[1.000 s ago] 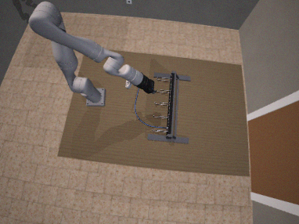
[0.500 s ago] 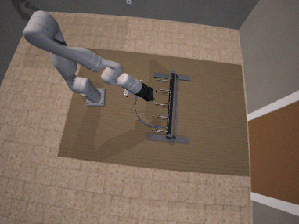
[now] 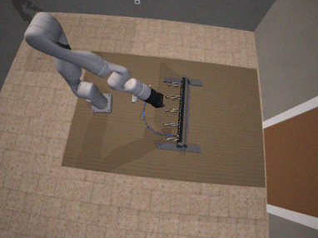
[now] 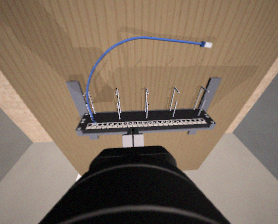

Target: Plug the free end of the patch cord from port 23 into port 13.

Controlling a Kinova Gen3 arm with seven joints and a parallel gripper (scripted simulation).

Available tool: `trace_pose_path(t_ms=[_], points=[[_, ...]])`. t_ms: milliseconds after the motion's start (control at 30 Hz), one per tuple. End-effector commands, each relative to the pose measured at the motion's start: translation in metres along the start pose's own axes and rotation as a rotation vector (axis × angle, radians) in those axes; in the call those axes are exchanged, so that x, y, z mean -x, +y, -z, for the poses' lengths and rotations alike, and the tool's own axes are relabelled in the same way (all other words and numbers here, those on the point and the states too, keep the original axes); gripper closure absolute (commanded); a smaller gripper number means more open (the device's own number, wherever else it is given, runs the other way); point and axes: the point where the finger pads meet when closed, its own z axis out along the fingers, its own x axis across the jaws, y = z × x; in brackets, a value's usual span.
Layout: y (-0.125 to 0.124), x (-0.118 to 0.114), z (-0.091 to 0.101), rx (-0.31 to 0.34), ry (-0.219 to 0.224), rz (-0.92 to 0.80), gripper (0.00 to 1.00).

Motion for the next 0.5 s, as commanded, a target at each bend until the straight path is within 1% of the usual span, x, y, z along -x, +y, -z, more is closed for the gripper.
trace_pose_path(t_ms=[0,467], points=[[0.0005,0.0005,-0.0002,0.001,-0.001,-0.001,1.0],[0.0004,0.0005,-0.0029,0.001,-0.001,-0.001,1.0]])
